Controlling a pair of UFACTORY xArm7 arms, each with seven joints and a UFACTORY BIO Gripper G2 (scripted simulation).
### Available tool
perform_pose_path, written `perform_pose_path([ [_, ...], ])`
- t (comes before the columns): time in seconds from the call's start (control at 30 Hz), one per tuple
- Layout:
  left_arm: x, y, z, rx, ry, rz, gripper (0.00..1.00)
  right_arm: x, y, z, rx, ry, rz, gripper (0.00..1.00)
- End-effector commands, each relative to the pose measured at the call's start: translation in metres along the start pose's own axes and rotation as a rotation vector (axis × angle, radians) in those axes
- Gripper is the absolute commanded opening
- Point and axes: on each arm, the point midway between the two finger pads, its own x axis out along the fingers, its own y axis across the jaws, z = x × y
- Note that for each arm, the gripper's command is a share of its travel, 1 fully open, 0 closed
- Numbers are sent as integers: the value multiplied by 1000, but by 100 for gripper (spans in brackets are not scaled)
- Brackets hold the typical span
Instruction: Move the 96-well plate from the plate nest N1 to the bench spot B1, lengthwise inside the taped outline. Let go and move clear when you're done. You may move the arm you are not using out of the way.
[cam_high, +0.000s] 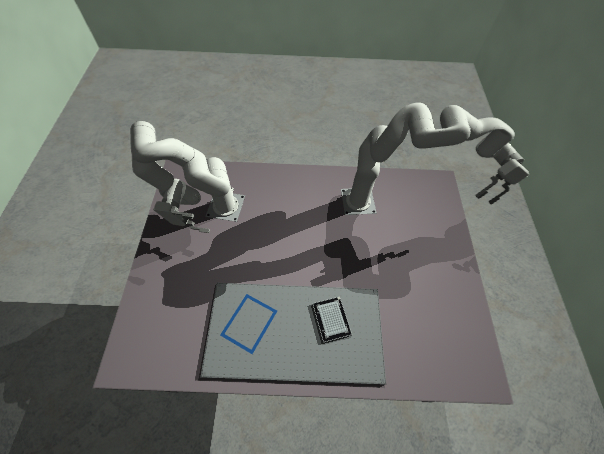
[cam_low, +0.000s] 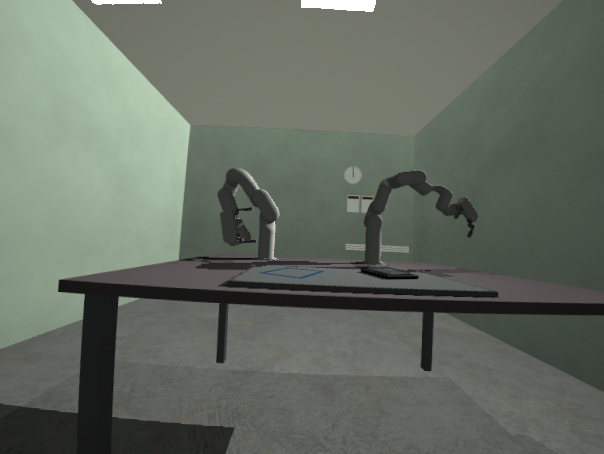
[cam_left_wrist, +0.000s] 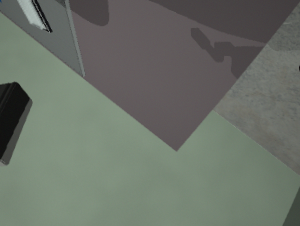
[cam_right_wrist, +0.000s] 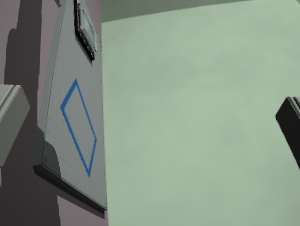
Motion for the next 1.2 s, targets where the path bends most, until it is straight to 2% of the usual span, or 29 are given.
perform_pose_path([
  [0.0, -2, 1, 0, 2, 2, -4, 100, 0, 0, 0, -1, 0, 1, 100],
  [0.57, -2, 1, 0, 2, 2, -4, 100, 0, 0, 0, -1, 0, 1, 100],
  [0.8, -31, 25, -1, 1, 2, -4, 100, 0, 0, 0, -1, 0, 1, 100],
  [1.17, -32, 27, 2, 10, -5, -20, 100, 0, 0, 0, -1, 0, 1, 100],
])
